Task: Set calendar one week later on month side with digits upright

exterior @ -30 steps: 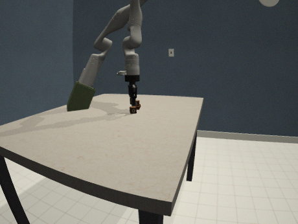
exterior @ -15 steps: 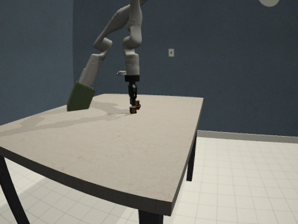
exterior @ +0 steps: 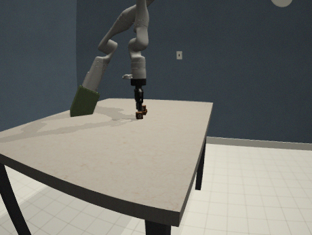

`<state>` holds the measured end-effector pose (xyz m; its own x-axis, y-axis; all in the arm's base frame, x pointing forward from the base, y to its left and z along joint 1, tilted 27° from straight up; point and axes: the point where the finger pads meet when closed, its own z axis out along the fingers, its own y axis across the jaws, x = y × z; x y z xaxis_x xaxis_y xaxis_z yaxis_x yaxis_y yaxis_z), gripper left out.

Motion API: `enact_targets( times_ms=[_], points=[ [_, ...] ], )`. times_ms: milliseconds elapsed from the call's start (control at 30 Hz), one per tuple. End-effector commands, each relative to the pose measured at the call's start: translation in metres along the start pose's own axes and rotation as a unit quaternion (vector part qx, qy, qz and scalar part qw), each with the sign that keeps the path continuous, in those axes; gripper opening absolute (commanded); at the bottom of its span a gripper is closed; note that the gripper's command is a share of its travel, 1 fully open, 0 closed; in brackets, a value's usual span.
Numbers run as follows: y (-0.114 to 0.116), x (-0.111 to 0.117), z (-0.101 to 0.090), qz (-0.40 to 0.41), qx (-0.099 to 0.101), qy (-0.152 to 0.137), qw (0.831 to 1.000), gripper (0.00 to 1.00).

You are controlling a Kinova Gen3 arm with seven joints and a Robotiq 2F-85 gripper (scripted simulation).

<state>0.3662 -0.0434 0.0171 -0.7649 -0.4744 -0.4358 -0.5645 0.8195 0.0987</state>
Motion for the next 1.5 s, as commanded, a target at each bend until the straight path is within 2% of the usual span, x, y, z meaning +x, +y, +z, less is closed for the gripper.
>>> enact_targets(
  times_ms=[0,500,933,1467],
  points=[
    [0.0,0.0,0.0,0.0,0.001,0.0,1.0,0.48],
    [0.0,0.0,0.007,0.0,0.0,0.0,1.0,0.48],
    [0.0,0.0,0.029,0.0,0.001,0.0,1.0,0.48],
    [0.0,0.0,0.03,0.0,0.001,0.0,1.0,0.48]
  ],
)
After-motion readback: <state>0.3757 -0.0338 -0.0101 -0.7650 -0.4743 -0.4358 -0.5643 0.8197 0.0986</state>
